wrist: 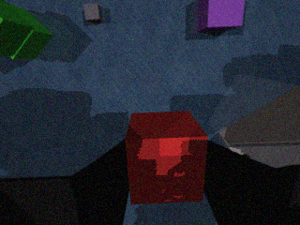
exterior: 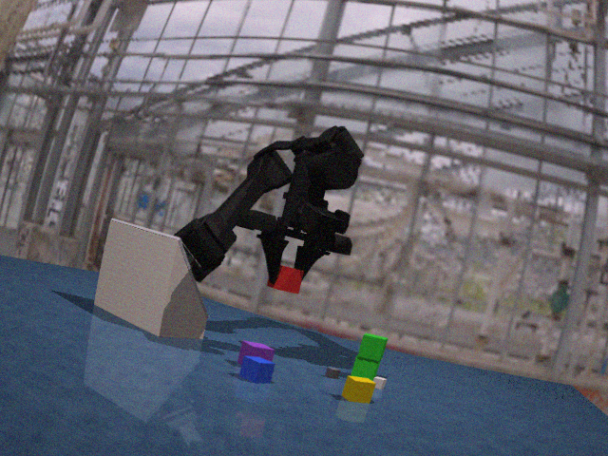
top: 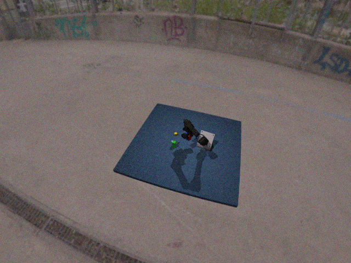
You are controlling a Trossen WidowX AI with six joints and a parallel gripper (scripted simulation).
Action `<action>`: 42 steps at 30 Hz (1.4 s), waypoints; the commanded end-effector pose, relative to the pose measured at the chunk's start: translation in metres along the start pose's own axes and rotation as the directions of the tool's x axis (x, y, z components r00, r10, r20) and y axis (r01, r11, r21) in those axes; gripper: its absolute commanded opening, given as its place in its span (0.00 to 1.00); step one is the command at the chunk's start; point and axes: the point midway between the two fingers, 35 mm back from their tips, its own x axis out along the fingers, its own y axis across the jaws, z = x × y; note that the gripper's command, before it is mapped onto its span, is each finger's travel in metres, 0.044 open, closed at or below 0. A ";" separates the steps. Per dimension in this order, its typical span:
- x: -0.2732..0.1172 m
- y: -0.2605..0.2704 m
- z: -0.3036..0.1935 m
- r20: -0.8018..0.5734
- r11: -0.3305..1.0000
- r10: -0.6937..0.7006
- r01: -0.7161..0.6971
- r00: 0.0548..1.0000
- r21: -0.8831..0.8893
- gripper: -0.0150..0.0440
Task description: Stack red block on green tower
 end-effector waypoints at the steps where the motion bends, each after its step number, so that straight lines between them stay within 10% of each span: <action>1: -0.004 0.000 0.000 -0.002 1.000 -0.002 0.002 1.000 -0.003 0.25; 42: -0.005 0.145 0.084 0.002 1.000 0.003 -0.003 1.000 -0.009 0.25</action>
